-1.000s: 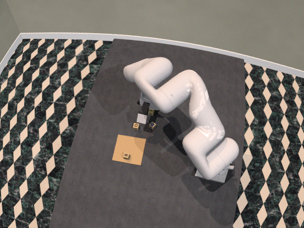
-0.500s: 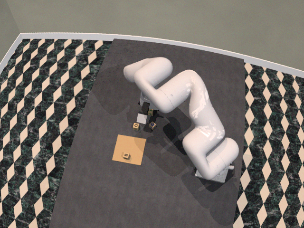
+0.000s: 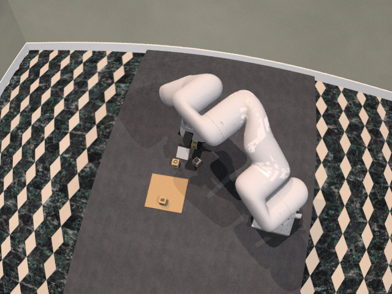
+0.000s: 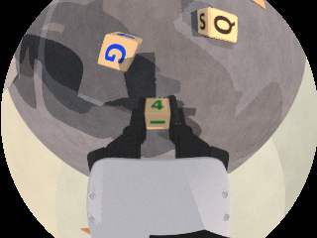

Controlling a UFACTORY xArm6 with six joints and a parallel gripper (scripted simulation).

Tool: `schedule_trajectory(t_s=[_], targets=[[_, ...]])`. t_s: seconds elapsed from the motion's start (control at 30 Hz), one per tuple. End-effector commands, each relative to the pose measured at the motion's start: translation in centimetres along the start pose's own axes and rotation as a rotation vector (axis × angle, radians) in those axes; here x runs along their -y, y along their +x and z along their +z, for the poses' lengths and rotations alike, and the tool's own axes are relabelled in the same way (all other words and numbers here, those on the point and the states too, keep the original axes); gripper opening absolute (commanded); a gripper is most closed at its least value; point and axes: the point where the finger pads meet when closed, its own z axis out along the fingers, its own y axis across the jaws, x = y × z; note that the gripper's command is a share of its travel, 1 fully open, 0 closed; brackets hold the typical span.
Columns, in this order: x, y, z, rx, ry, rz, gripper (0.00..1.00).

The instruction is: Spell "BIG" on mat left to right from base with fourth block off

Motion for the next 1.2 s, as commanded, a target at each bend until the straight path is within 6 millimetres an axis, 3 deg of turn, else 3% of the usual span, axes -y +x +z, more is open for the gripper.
schedule_trajectory(t_s=[0.0,0.53,0.77,0.83,1.0,1.17], targets=[[-0.1,-0.1,-0.1,0.002,-0.003,0.0,0.21],[-0.1,-0.1,-0.8,0.002,-0.003,0.0,0.21],[-0.1,-0.1,-5.2,0.002,-0.003,0.0,0.21],[-0.1,-0.1,-5.2,0.002,-0.003,0.0,0.21],[-0.1,-0.1,-8.7,0.002,-0.003,0.0,0.21],[-0.1,0.0,-10.1,0.002,-0.003,0.0,0.21]])
